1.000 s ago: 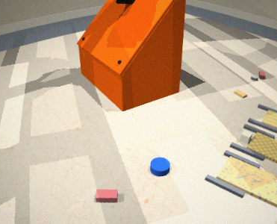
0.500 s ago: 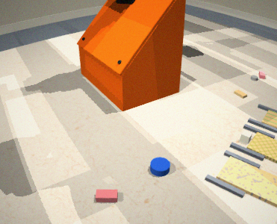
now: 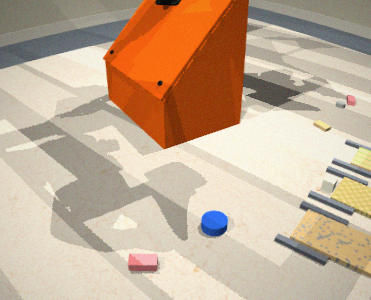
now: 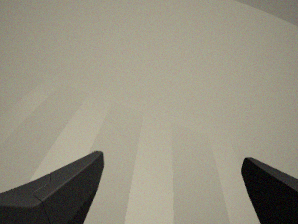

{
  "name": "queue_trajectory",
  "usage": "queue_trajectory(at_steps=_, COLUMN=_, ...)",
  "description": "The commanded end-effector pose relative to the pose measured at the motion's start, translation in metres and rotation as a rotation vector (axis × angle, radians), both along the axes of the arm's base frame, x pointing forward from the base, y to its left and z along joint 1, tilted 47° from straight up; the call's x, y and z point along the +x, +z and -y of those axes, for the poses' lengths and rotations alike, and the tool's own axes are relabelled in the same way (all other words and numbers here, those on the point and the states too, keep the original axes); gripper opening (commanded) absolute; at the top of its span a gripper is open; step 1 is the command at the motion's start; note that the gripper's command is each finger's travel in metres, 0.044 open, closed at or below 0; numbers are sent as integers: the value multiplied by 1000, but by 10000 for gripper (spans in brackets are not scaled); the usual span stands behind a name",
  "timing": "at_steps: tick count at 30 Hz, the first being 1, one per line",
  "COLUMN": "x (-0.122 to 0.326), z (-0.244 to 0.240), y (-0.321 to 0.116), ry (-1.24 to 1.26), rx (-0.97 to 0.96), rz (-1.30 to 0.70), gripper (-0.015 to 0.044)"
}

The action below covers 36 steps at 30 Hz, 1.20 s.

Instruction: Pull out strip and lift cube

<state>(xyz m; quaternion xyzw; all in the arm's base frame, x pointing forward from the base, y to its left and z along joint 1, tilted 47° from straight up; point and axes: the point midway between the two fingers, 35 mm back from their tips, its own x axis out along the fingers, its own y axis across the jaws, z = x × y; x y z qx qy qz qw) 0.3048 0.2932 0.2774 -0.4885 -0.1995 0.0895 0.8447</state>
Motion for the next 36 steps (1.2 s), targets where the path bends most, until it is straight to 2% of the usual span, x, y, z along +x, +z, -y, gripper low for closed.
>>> queue_trajectory(at_steps=1, x=31, z=37, y=-59, ry=-109, rx=-2, rz=-143, gripper=400)
queue_trajectory(at_steps=11, x=60, z=154, y=-186, ry=-424, rx=60, rz=-456, gripper=400)
queue_trajectory(at_steps=16, x=46, z=219, y=-241, ry=-613, rx=117, rz=-595, gripper=400)
queue_trajectory(at_steps=21, x=14, z=282, y=-287, ry=-819, rx=188, rz=-718, gripper=400)
queue_trajectory(at_steps=24, x=2, z=299, y=-298, ry=-880, rx=210, rz=-750, gripper=400)
queue_trajectory(at_steps=36, x=2, z=299, y=-298, ry=-880, rx=210, rz=-750, gripper=400)
